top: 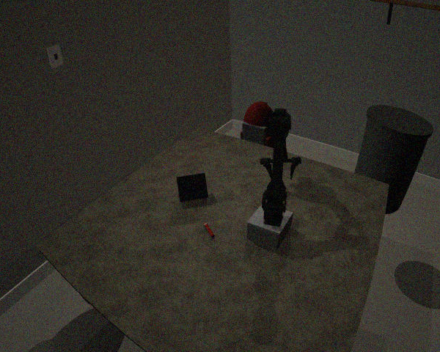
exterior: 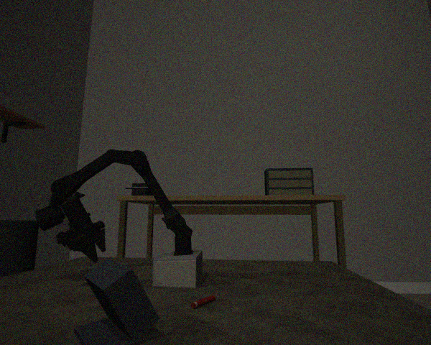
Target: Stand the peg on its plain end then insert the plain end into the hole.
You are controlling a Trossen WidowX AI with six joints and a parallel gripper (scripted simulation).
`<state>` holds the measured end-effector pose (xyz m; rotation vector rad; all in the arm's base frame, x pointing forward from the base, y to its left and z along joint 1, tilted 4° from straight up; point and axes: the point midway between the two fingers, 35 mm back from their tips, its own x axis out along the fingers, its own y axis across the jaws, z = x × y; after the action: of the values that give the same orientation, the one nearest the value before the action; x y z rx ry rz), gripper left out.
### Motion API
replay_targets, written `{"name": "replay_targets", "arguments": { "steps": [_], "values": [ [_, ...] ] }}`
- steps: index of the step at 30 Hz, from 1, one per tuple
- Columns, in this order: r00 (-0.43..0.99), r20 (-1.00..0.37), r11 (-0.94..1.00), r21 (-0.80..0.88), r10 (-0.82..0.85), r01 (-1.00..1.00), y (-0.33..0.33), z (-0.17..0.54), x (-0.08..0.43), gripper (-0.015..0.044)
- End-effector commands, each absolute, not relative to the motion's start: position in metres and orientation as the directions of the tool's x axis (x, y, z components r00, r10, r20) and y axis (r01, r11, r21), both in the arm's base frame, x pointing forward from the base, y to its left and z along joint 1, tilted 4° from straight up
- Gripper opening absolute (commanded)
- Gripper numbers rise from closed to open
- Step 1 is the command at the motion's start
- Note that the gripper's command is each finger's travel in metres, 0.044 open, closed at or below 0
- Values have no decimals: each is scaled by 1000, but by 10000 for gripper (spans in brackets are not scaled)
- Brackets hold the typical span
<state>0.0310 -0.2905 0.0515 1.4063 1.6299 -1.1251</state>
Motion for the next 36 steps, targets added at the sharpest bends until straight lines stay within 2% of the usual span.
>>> {"name": "replay_targets", "arguments": {
  "steps": [1, 19, 36],
  "values": [
    [-175, -917, 116, -143, 357, 983, -288, 54, 44, 440],
    [-211, -941, 486, -59, 264, 872, -274, 56, 99, 440],
    [-207, -965, 821, 17, 163, 571, -252, 59, 151, 440]
  ]
}}
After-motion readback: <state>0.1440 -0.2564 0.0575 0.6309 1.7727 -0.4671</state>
